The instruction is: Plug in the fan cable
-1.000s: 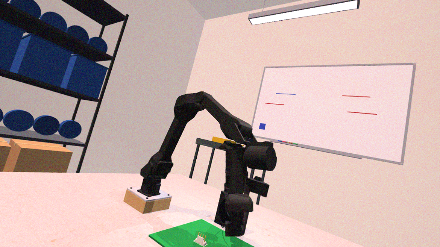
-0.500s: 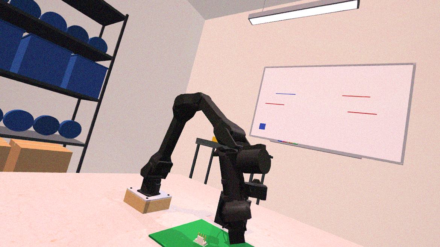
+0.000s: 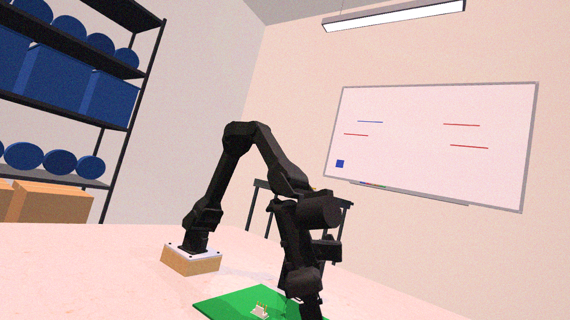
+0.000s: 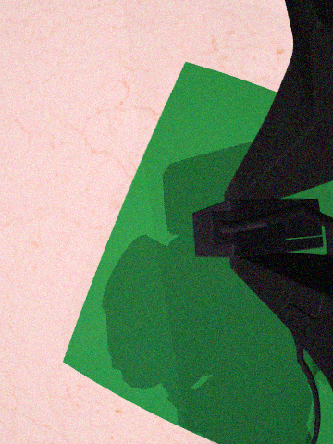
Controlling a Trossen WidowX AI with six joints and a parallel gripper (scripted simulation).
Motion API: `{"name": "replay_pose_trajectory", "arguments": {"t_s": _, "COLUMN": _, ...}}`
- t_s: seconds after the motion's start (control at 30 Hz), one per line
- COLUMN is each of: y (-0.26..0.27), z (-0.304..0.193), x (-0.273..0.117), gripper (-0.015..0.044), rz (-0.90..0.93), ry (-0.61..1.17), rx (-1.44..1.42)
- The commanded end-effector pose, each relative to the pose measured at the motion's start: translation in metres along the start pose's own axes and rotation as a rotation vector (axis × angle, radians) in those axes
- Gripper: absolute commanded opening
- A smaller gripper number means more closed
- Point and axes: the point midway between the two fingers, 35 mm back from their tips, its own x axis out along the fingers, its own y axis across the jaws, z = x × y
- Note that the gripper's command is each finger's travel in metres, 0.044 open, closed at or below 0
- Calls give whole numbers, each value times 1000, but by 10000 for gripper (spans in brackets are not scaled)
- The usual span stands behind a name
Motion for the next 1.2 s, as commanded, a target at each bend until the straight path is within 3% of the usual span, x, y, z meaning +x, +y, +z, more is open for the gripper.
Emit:
{"name": "replay_pose_trajectory", "arguments": {"t_s": 0.0, "y": -2, "z": 2, "x": -1, "gripper": 0, "rz": 0, "ry": -46, "rx": 7}}
{"name": "replay_pose_trajectory", "arguments": {"t_s": 1.17, "y": -12, "z": -3, "x": 2, "gripper": 0, "rz": 23, "ry": -340, "rx": 23}}
